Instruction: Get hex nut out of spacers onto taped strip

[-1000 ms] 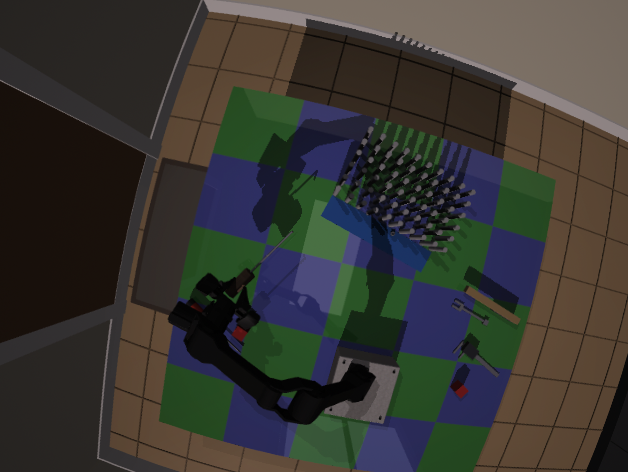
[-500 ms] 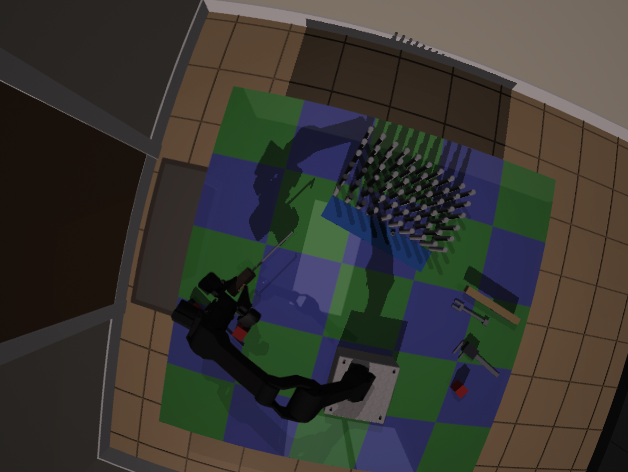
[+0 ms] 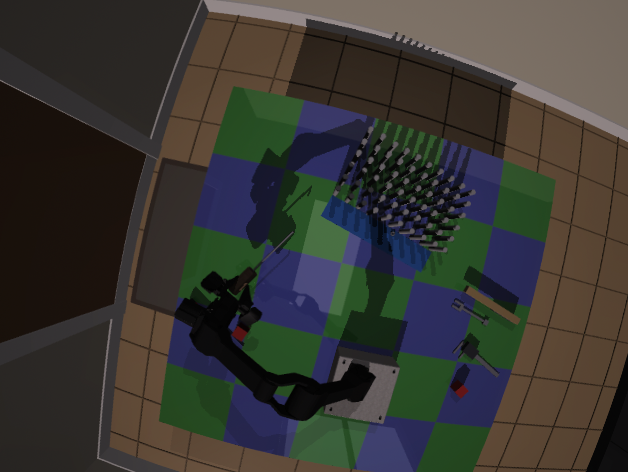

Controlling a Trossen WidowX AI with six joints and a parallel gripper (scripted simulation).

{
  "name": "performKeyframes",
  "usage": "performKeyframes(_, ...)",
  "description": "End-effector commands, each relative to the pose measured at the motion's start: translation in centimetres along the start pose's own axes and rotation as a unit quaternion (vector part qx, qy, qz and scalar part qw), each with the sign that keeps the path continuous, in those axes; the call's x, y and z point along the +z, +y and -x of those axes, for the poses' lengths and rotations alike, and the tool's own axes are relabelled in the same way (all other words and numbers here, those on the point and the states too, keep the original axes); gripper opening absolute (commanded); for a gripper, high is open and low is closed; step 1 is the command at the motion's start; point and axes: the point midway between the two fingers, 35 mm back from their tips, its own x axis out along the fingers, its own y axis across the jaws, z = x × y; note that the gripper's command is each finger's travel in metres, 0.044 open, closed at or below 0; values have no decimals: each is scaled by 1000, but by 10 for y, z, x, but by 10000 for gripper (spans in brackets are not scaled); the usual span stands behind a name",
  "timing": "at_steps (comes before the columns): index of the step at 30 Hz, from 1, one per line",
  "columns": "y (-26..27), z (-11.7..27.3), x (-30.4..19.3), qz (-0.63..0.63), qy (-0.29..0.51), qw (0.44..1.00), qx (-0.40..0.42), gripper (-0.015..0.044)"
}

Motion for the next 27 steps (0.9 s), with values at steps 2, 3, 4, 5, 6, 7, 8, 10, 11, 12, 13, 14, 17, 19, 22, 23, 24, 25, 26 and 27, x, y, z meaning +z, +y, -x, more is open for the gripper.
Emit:
performKeyframes(2, 0, -3, 0, 1, 2, 1000, -4, 0)
performKeyframes(3, 0, -3, 1, 1, 2, 1000, -4, 0)
performKeyframes(4, 0, -4, 1, 1, 2, 1000, -4, 0)
performKeyframes(5, 0, -5, 2, 1, 2, 1000, -4, 0)
performKeyframes(6, 1, -6, 2, 1, 2, 1000, -4, 0)
performKeyframes(7, 1, -7, 3, 1, 2, 1000, -4, 0)
performKeyframes(8, 1, -8, 3, 1, 2, 1000, -4, 0)
performKeyframes(10, 2, -10, 4, 1, 2, 1000, -4, 0)
performKeyframes(11, 2, -11, 5, 1, 2, 1000, -4, 0)
performKeyframes(12, 3, -12, 5, 1, 2, 1000, -4, 0)
performKeyframes(13, 3, -13, 6, 1, 2, 1000, -4, 0)
performKeyframes(14, 4, -13, 6, 1, 2, 1000, -4, 0)
performKeyframes(17, 5, -16, 7, 1, 2, 1000, -4, 0)
performKeyframes(19, 5, -18, 8, 1, 2, 1000, -4, 0)
performKeyframes(22, 6, -21, 10, 1, 2, 1000, -4, 0)
performKeyframes(23, 7, -21, 10, 1, 2, 1000, -4, 0)
performKeyframes(24, 7, -22, 11, 1, 2, 1000, -4, 0)
performKeyframes(25, 8, -23, 11, 1, 2, 1000, -4, 0)
performKeyframes(26, 8, -24, 11, 1, 2, 1000, -4, 0)
performKeyframes(27, 8, -25, 12, 1, 2, 1000, -4, 0)
